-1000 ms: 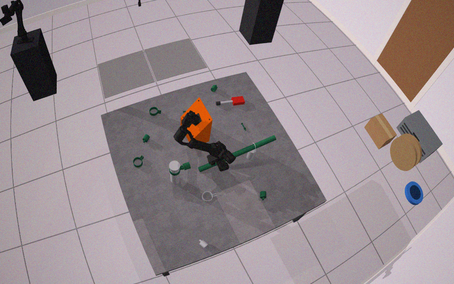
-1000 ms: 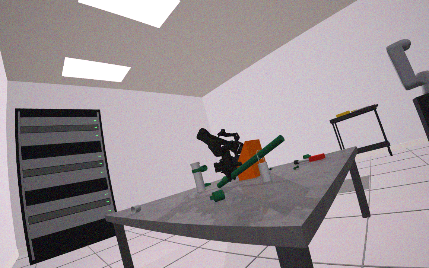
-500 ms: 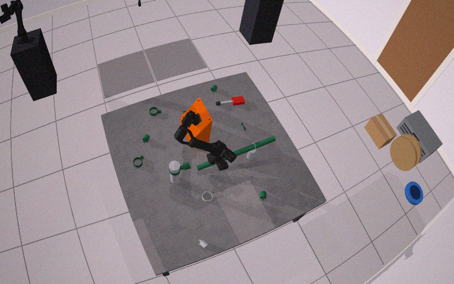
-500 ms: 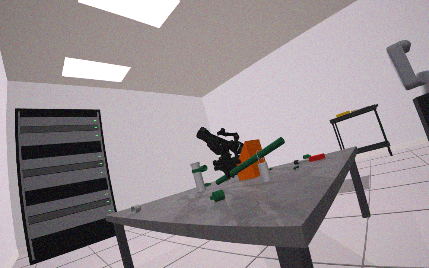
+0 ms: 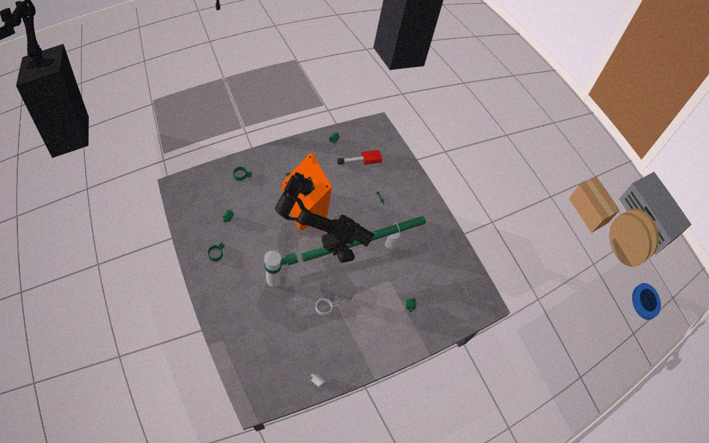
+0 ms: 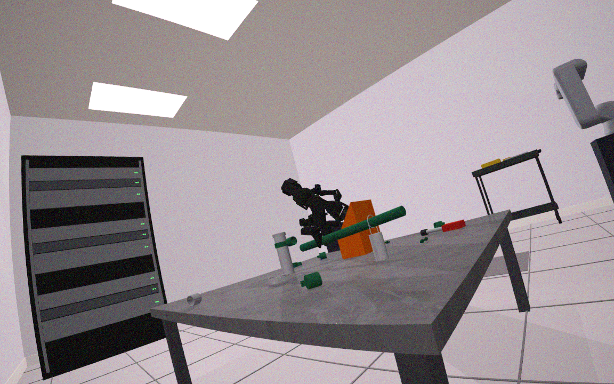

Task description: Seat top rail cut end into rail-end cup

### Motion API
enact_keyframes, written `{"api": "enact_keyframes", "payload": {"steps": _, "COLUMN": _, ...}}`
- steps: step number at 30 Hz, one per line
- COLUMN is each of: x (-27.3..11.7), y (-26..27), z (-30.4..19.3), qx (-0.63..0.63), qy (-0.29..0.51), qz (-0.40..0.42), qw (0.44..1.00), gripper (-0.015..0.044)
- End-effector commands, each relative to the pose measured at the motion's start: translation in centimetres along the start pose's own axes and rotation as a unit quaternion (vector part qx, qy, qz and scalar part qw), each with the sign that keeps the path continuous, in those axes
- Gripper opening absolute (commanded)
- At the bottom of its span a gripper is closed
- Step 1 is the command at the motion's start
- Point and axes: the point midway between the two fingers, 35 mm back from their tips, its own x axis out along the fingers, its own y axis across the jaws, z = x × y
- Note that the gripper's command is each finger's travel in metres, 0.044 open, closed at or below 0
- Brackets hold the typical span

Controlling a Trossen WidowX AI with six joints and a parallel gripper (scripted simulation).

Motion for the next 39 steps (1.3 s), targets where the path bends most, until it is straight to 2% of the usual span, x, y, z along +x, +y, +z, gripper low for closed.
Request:
{"api": "enact_keyframes", "payload": {"steps": 1, "x": -1.3, "y": 0.4, "z": 1.0, "qx": -0.004, "qy": -0.025, "qz": 0.01, "qw": 1.0, "gripper": 0.0}}
{"api": "enact_keyframes", "payload": {"steps": 7, "x": -2.7, "y": 0.7, "z": 2.3, "qx": -0.006, "qy": -0.052, "qz": 0.02, "qw": 0.998, "gripper": 0.0}}
{"api": "enact_keyframes", "payload": {"steps": 39, "x": -2.9, "y": 0.9, "z": 2.3, "qx": -0.005, "qy": -0.044, "qz": 0.014, "qw": 0.999, "gripper": 0.0}}
